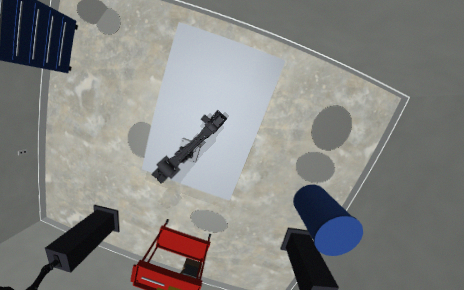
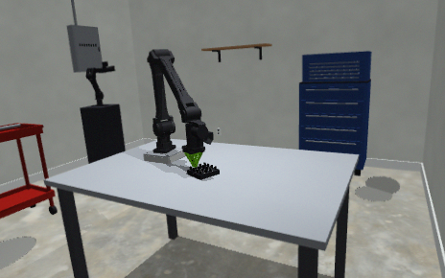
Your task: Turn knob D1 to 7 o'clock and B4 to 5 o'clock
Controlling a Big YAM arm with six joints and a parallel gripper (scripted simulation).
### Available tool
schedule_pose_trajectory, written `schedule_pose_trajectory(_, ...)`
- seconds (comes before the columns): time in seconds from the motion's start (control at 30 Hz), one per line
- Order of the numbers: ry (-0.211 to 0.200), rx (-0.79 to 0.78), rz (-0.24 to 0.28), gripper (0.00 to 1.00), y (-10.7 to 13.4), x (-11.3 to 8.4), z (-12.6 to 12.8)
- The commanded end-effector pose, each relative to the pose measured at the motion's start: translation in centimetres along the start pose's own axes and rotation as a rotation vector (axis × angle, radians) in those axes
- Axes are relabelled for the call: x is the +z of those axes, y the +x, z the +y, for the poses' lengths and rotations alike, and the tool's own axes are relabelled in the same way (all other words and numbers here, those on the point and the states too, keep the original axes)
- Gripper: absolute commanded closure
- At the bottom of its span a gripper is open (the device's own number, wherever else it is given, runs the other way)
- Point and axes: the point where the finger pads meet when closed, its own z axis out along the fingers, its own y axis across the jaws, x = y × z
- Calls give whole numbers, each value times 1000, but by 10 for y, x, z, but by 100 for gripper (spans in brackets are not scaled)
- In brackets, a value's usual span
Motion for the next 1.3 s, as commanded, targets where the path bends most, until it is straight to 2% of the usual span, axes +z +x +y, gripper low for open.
schedule_pose_trajectory(0.0, 20, -9, -2, 91, 2, -3, -8)
schedule_pose_trajectory(1.27, 20, 42, -2, 91, 2, -3, -8)
